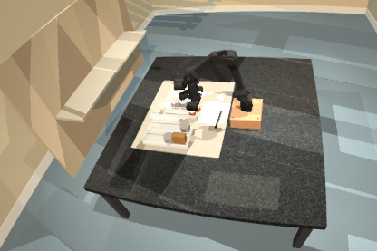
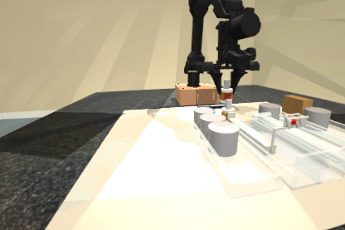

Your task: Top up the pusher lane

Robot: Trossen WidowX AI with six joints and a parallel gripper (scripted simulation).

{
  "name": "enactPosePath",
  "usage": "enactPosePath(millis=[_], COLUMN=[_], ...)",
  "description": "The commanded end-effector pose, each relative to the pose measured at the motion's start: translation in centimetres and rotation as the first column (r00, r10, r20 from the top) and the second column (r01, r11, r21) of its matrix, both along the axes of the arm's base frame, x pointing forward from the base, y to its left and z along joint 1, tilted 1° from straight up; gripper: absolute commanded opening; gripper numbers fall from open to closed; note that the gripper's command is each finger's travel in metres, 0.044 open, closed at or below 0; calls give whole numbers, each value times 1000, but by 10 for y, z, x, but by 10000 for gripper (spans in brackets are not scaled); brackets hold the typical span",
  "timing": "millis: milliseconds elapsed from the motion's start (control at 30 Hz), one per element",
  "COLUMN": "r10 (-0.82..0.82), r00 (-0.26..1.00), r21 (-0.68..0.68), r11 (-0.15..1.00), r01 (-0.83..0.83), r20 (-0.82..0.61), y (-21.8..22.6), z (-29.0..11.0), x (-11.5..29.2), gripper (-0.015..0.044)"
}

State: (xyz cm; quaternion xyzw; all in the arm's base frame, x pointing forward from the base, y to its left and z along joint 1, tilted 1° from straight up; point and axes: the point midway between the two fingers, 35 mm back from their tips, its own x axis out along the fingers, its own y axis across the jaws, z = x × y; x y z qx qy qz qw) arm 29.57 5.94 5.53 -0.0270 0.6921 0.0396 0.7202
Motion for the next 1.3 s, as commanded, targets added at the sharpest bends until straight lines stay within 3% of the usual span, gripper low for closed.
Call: enactPosePath(millis=[0,333,1267], r10=[7,7,7], r00=[1000,1000,1000], r21=[2,2,2], r11=[1000,1000,1000], r01=[-7,-7,-7], r20=[-2,-2,-1], y=[-11,-11,-10], z=[-6,-30,-30], x=[-2,-1,7], gripper=[0,0,0])
